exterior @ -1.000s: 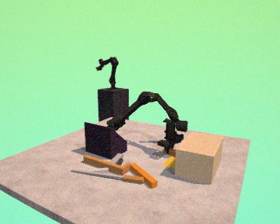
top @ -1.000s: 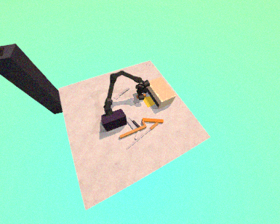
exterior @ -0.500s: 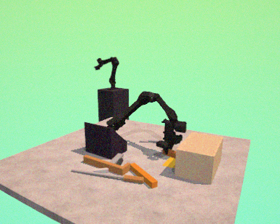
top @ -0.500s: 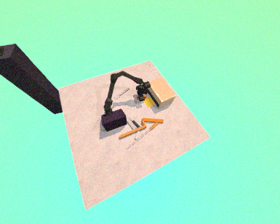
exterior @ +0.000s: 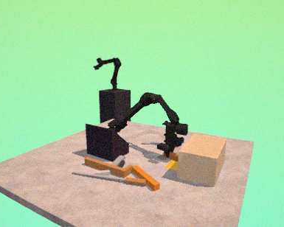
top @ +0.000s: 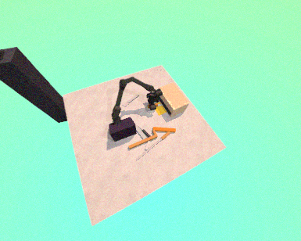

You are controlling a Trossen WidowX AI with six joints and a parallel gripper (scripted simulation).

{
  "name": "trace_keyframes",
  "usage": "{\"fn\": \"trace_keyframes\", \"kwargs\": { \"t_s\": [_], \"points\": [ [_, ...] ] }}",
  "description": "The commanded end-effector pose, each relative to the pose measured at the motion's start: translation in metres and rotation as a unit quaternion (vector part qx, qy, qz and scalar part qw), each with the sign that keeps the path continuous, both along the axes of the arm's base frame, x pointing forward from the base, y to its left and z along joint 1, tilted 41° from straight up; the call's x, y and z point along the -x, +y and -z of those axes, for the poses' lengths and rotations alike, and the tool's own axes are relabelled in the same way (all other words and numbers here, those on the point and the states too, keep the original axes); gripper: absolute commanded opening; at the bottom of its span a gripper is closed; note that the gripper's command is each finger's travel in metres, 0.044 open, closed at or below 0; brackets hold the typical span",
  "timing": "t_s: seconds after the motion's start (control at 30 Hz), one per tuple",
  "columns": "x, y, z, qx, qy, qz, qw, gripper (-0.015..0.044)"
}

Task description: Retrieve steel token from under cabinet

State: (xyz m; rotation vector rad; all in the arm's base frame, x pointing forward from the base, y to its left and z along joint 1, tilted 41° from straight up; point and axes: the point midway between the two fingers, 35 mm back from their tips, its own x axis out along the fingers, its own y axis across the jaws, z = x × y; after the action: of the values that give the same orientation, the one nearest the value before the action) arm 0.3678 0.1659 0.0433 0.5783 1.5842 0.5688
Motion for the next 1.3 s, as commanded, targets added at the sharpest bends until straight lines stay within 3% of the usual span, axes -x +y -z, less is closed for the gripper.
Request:
{"fn": "trace_keyframes", "kwargs": {
  "t_s": [0.0,1.27],
  "points": [
    [0.000,-0.002,0.003,0.004,0.000,0.001,1.000,0.0000],
    [0.035,-0.002,0.000,0.004,0.001,0.001,1.000,0.0000]
  ]
}}
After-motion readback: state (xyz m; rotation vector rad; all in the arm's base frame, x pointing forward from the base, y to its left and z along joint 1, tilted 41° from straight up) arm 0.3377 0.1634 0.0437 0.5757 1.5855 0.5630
